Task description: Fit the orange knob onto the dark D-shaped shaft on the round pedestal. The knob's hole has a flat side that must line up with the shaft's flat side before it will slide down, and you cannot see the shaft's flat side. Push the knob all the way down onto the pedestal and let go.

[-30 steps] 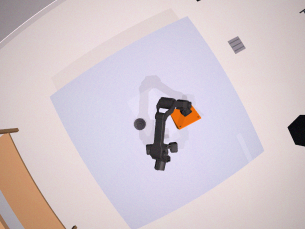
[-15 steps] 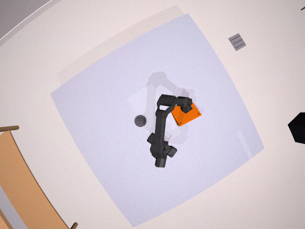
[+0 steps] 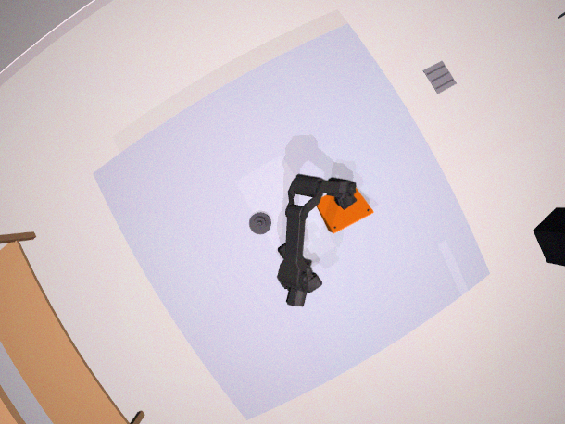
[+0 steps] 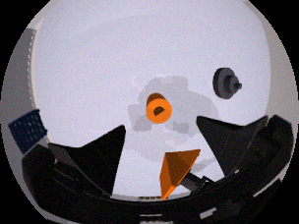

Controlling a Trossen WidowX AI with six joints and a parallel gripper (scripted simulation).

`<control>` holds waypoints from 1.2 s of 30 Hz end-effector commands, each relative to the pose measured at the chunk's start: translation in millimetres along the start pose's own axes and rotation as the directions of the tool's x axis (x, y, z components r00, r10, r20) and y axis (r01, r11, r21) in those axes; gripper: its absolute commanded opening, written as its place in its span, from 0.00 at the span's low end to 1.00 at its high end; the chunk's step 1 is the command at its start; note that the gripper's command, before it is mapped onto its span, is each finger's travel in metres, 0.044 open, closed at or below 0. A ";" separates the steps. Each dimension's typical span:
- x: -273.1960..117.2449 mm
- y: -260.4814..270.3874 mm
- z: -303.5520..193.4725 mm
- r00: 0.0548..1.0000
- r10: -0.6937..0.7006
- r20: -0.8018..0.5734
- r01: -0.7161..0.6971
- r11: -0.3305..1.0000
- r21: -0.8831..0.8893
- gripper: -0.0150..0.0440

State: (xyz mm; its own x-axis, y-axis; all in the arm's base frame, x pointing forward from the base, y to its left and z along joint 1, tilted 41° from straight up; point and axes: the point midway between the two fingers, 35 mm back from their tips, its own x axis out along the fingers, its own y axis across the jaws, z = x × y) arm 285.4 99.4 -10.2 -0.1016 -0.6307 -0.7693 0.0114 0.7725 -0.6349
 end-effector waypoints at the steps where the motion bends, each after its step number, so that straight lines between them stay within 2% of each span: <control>1: 6.6 0.2 0.9 1.000 -0.004 0.005 0.004 1.000 0.014 1.00; 36: 66.6 -0.3 2.6 1.000 -0.005 0.004 0.005 1.000 0.011 1.00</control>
State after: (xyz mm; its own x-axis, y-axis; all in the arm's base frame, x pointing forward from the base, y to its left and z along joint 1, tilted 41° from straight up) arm 283.2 61.9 -55.9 -0.0914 -0.6266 -0.7739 0.0304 0.7751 -0.6312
